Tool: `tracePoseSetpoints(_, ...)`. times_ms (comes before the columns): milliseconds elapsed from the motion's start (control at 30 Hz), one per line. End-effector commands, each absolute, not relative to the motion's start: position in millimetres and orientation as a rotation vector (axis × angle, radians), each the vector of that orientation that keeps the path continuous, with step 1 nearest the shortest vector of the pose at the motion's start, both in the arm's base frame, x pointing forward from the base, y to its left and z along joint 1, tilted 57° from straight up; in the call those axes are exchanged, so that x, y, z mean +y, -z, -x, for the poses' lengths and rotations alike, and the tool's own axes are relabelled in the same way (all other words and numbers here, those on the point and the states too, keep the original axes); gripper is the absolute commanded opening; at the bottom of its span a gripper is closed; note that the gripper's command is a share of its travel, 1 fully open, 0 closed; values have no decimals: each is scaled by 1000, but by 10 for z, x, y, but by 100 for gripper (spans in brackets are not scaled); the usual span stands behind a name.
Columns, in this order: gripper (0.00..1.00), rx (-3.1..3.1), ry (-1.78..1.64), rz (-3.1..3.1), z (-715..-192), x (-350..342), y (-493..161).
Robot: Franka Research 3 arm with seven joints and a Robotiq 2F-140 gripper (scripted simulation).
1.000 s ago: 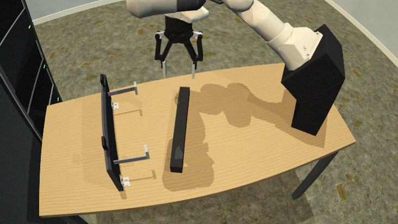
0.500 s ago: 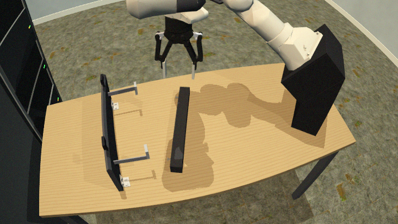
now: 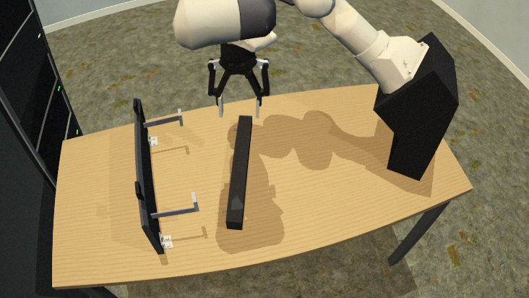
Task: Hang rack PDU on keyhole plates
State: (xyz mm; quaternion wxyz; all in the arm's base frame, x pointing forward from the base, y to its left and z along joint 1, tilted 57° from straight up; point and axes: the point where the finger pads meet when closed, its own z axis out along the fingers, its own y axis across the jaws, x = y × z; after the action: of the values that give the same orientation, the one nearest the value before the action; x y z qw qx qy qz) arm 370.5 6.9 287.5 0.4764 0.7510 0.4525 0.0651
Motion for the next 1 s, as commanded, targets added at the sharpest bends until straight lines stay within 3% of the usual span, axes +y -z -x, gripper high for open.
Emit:
tracePoseSetpoints(0,55,1089,-203,-1849,-3910,-28,-2716)
tracePoseSetpoints(967,55,1089,-203,-1849,-4440,-636,-2194)
